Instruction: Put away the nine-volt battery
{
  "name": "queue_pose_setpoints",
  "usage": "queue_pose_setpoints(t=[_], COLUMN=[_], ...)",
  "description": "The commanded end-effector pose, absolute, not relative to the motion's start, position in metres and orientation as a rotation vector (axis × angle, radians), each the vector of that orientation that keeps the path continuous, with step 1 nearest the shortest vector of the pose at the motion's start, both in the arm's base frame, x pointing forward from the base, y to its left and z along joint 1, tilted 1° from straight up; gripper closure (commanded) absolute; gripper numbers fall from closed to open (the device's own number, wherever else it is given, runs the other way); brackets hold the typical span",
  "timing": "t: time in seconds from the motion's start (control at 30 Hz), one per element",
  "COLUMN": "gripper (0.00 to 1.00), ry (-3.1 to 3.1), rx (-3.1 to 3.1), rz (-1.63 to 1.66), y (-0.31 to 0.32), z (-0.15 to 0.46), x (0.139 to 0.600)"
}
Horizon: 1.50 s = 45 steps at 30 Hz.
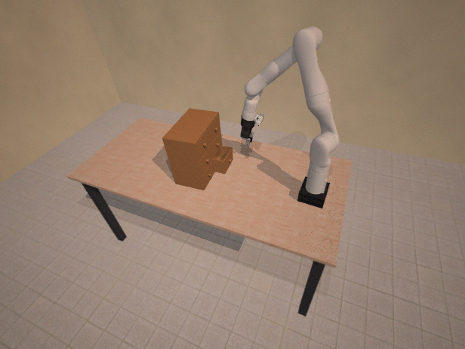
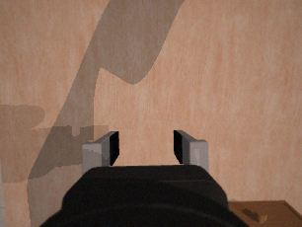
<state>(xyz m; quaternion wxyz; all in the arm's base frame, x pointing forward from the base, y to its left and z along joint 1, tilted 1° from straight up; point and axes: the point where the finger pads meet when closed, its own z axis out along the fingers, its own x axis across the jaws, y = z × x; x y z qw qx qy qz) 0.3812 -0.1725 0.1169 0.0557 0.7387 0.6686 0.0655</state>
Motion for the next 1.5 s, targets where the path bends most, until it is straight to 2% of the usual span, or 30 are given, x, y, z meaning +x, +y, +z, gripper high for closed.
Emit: queue_pose_setpoints(t=[0.0, 1.47], gripper=[0.0, 0.0], ry=[2.046, 2.127], rx=[2.243, 2.329], rz=[0.187, 0.031], y=[-0.1704, -0.1706], z=[0.1175, 0.1247], x=[0.3864, 0.3863])
